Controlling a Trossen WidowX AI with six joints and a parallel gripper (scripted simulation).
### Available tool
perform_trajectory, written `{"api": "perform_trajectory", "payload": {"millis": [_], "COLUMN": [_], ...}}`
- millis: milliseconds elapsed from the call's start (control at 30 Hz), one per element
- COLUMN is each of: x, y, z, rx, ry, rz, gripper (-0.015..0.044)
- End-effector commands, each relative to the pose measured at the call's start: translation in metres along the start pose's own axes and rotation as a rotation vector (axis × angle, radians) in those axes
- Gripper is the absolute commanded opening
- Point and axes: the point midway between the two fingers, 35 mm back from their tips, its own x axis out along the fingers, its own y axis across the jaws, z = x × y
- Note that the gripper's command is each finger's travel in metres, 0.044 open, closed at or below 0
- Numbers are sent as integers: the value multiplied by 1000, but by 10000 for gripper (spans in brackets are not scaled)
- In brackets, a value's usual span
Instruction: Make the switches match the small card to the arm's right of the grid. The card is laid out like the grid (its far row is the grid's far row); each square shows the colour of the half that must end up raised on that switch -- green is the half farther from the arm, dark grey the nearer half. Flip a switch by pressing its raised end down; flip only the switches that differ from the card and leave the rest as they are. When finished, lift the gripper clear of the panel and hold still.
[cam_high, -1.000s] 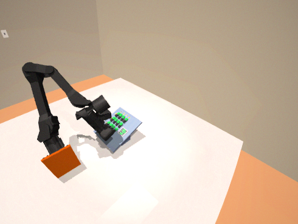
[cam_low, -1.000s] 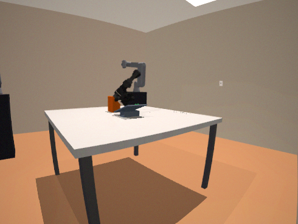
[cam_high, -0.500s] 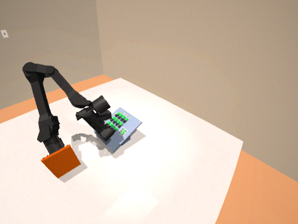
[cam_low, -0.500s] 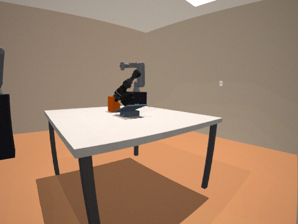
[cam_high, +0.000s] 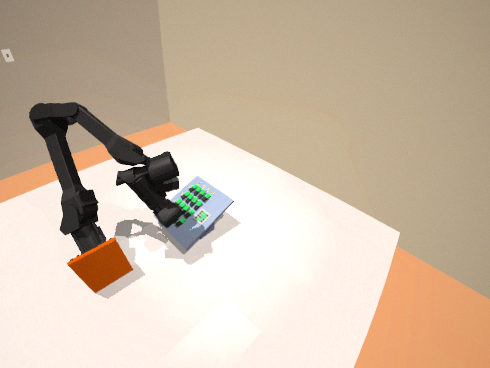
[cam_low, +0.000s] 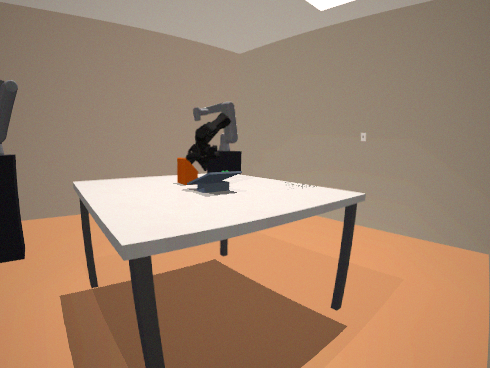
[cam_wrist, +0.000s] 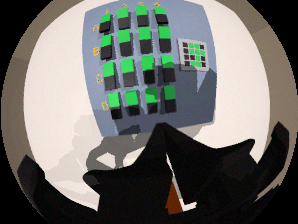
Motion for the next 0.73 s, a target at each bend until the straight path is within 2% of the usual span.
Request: {"api": "perform_trajectory", "payload": {"millis": [0, 200, 400, 700], "x": [-23, -24, -30, -30], "y": [3, 4, 17, 17], "z": [3, 10, 70, 72], "rx": [-21, -21, -23, -23], "ry": [-2, -2, -5, -5], "rz": [-2, -3, -2, -1], "gripper": [0, 0, 0, 0]}}
